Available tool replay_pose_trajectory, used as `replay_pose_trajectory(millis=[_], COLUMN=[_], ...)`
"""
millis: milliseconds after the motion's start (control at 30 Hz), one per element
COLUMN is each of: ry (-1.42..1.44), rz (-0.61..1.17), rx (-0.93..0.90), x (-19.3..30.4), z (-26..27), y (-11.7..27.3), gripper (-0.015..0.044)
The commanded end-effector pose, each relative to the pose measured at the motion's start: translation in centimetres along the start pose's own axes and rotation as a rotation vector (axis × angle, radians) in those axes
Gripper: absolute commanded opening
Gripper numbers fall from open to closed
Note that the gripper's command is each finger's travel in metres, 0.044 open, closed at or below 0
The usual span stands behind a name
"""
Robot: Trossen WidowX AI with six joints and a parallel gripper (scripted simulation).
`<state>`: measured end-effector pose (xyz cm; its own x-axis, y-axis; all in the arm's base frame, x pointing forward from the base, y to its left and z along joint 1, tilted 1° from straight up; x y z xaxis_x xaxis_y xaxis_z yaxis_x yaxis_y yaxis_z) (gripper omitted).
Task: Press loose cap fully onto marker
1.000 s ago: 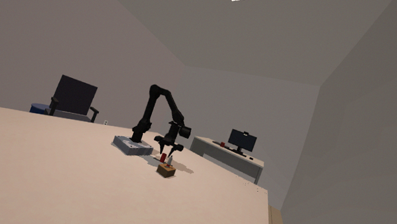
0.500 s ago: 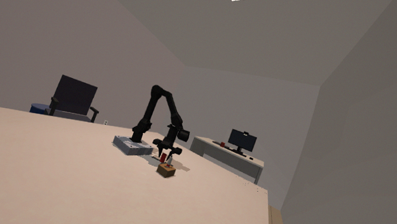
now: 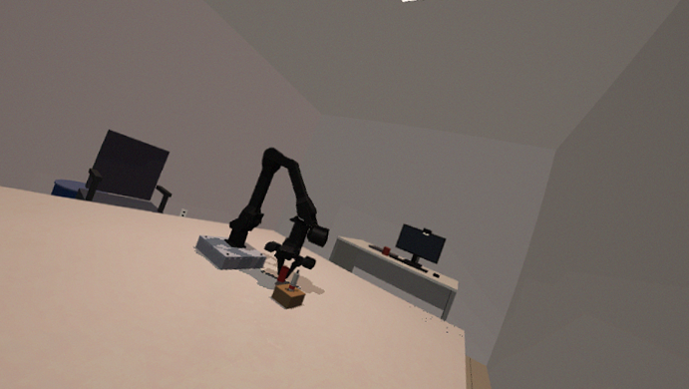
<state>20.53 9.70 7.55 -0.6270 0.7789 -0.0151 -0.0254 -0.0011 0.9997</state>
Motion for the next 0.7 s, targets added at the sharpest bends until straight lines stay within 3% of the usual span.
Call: replay_pose_trajectory(millis=[0,667], ry=[-0.006,-0.006], rz=[-0.004,-0.004], rx=[0.001,0.000], x=[0.0,0.1], z=[0.1,0.0], y=[0.6,6.0], gripper=[0.0000,0.0000])
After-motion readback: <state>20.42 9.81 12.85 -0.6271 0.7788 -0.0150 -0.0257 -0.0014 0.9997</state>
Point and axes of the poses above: the point midway between the two fingers, 35 mm back from their tips, its own y axis back along the fingers, its own z axis across the jaws, x = y × z, the point moved 7 cm from there along y, back along the fingers, and after that the axes turned 11 degrees about y, right-handed, at the moved point
